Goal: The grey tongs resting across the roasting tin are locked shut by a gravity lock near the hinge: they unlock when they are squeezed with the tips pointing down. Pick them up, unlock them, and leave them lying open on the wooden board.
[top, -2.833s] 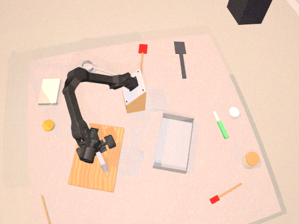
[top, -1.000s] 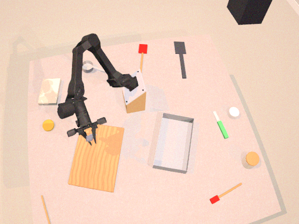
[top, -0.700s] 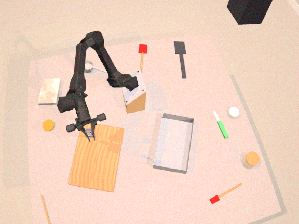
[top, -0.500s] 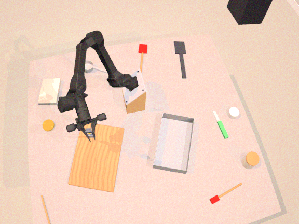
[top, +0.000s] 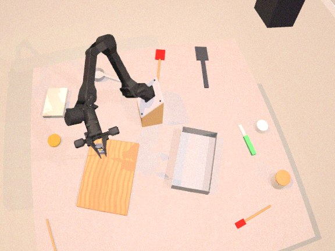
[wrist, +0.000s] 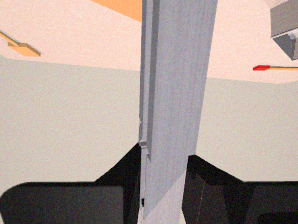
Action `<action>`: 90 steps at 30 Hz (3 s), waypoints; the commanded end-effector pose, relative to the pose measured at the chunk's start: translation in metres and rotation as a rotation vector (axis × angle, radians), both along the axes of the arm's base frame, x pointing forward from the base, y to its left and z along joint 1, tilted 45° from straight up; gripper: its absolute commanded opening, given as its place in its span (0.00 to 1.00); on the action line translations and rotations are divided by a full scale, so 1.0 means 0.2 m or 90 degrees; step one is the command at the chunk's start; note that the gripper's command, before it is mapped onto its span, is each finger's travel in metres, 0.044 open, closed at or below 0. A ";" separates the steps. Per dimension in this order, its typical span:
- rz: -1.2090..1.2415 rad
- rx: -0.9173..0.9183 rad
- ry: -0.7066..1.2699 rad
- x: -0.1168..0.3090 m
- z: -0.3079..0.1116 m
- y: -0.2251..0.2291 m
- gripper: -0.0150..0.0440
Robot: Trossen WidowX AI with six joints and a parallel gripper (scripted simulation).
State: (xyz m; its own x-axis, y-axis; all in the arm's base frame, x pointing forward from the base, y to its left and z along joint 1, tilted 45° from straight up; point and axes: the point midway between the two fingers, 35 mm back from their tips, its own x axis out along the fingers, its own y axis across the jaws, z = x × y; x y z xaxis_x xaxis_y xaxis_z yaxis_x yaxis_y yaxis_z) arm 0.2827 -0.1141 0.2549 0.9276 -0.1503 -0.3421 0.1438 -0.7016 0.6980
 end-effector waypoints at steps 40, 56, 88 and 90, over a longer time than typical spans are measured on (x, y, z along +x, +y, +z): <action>-0.268 0.053 0.279 0.13 -0.30 -0.29 0.00; -0.421 -0.008 0.432 0.15 -0.45 -0.40 0.00; -0.536 -0.116 0.536 0.17 -0.56 -0.52 0.00; -0.536 -0.115 0.536 0.17 -0.57 -0.53 0.00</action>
State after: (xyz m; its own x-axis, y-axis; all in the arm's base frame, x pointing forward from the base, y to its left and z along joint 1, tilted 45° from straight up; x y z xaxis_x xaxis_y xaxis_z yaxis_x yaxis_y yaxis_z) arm 0.3169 -0.2180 0.1456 0.0126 -0.7117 -0.7024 0.1381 -0.6945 0.7061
